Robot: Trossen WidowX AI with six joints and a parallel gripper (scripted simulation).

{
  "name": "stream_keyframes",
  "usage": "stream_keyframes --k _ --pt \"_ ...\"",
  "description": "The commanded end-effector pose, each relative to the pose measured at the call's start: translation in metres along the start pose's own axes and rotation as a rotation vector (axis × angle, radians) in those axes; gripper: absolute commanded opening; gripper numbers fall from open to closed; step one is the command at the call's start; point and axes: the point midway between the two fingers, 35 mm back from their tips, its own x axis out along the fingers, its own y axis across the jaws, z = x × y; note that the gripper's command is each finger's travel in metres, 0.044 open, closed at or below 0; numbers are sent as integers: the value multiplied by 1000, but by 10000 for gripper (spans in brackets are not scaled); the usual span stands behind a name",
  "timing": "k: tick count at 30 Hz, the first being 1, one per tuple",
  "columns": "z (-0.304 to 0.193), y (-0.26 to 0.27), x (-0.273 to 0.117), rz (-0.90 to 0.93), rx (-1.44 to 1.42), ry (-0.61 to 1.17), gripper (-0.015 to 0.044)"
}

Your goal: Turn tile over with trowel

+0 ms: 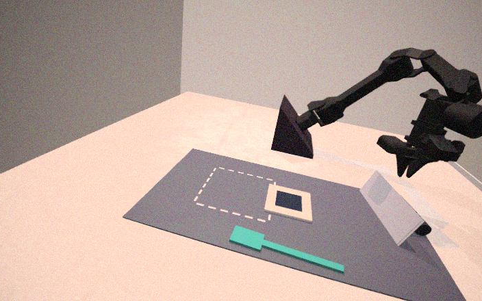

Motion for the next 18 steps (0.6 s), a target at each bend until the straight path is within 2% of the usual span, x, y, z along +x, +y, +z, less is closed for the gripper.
stream_keyframes --k 1,18 --pt "0 -7 3 -4 5 2 100" --pt "0 -32 15 -5 5 1 100"
